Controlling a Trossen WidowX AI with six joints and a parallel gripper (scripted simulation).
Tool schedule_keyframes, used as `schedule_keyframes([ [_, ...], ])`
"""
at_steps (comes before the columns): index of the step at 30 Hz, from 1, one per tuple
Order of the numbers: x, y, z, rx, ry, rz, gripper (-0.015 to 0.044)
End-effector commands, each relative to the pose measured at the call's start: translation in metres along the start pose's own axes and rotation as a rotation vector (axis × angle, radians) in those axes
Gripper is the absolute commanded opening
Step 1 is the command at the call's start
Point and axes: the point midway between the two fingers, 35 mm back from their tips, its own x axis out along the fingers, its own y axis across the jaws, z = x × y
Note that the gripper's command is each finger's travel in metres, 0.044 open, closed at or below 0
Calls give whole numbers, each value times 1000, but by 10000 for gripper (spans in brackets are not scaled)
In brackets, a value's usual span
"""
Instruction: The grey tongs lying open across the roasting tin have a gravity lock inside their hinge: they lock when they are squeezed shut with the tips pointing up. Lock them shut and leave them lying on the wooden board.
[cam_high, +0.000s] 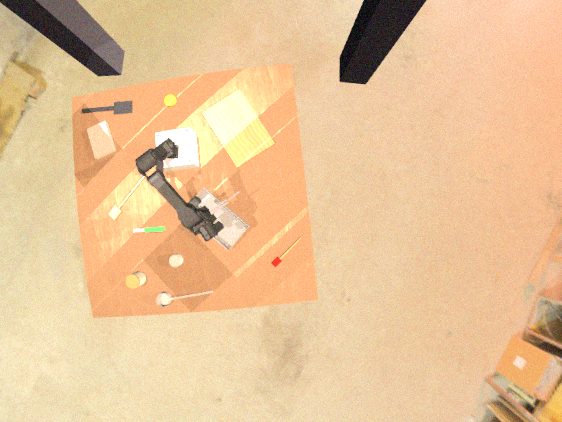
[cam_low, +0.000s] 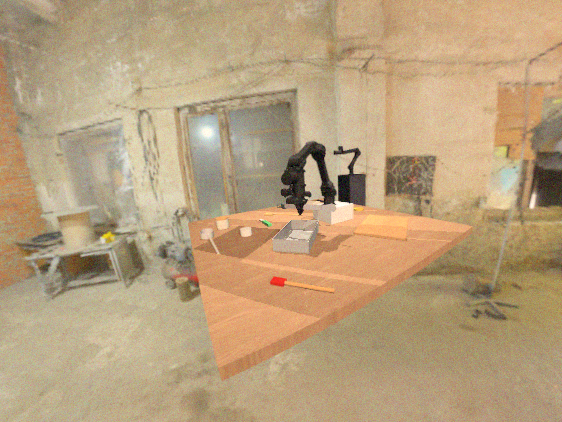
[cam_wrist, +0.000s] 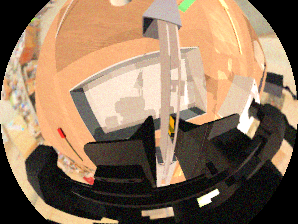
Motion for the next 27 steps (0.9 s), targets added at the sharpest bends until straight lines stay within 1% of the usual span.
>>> schedule_keyframes([
  [1,-1,2,-25,60,3,5,-150],
  [10,-2,1,-83,216,10,5,-150],
  [27,-4,-25,-185,496,18,-1,-150],
])
